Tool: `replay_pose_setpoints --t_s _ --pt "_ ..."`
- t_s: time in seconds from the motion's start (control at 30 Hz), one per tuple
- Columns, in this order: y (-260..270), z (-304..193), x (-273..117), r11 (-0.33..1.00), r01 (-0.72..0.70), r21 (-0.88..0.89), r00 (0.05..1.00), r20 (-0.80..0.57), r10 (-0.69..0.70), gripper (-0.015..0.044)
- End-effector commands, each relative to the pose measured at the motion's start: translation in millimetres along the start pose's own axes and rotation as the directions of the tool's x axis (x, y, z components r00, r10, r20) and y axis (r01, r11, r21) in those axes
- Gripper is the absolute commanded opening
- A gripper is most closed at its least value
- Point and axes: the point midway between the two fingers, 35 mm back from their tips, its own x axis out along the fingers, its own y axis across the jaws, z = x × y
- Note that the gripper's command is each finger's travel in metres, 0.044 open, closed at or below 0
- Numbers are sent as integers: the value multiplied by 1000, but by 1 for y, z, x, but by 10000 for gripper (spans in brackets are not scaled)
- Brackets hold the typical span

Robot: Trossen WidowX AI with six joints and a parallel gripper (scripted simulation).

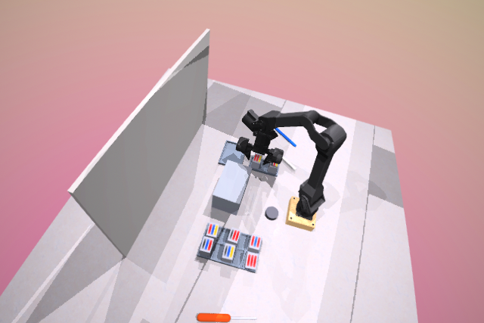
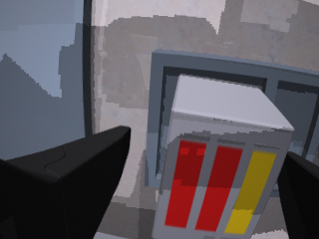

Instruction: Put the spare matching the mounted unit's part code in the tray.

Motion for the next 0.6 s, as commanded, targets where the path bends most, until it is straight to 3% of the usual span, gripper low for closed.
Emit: replay_pose_setpoints --t_s 0.0,0.17,0.33,0.57 --pt "-1 -1 6 1000 1 -1 1000 -3 -1 300" --pt "-2 -1 9 1000 1 -1 1000 -3 -1 300" --pt "-1 -1 7 1000 3 1 1000 -2 -3 169" --pt "-1 -1 7 1000 3 1 1000 -2 -3 122"
